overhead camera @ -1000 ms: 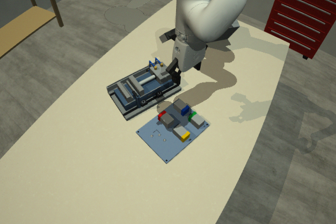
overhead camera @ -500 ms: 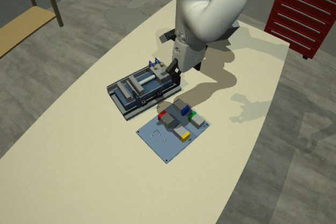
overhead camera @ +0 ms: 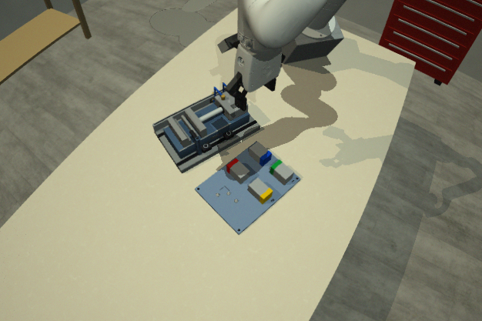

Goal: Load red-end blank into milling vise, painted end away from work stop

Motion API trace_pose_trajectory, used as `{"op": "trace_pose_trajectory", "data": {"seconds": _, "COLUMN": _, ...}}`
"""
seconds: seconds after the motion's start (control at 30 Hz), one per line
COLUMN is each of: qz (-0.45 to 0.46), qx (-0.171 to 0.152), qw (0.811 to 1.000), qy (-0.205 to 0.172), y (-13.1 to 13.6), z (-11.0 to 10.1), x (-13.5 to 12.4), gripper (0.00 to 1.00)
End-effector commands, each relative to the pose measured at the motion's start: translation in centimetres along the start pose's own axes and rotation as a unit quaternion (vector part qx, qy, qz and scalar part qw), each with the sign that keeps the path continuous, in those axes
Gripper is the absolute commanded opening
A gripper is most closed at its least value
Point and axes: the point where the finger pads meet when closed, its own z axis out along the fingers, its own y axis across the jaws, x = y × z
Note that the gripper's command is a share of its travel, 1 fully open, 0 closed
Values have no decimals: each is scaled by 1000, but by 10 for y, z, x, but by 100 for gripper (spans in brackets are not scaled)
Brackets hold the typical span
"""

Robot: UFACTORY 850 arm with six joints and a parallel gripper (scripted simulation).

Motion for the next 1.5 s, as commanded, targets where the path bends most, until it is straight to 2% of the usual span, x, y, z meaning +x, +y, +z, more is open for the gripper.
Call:
{"op": "trace_pose_trajectory", "data": {"seconds": 0.0, "qz": -1, "qx": 1, "qw": 1000, "qy": -1, "y": 0, "z": -1, "x": 9, "gripper": 100}}
{"op": "trace_pose_trajectory", "data": {"seconds": 0.17, "qz": -1, "qx": 1, "qw": 1000, "qy": -1, "y": 0, "z": -1, "x": 9, "gripper": 100}}
{"op": "trace_pose_trajectory", "data": {"seconds": 0.5, "qz": -1, "qx": 1, "qw": 1000, "qy": -1, "y": 5, "z": -1, "x": 68, "gripper": 100}}
{"op": "trace_pose_trajectory", "data": {"seconds": 1.07, "qz": -1, "qx": 1, "qw": 1000, "qy": -1, "y": 6, "z": -1, "x": 77, "gripper": 100}}
{"op": "trace_pose_trajectory", "data": {"seconds": 1.47, "qz": -1, "qx": 1, "qw": 1000, "qy": -1, "y": 6, "z": -1, "x": 73, "gripper": 100}}
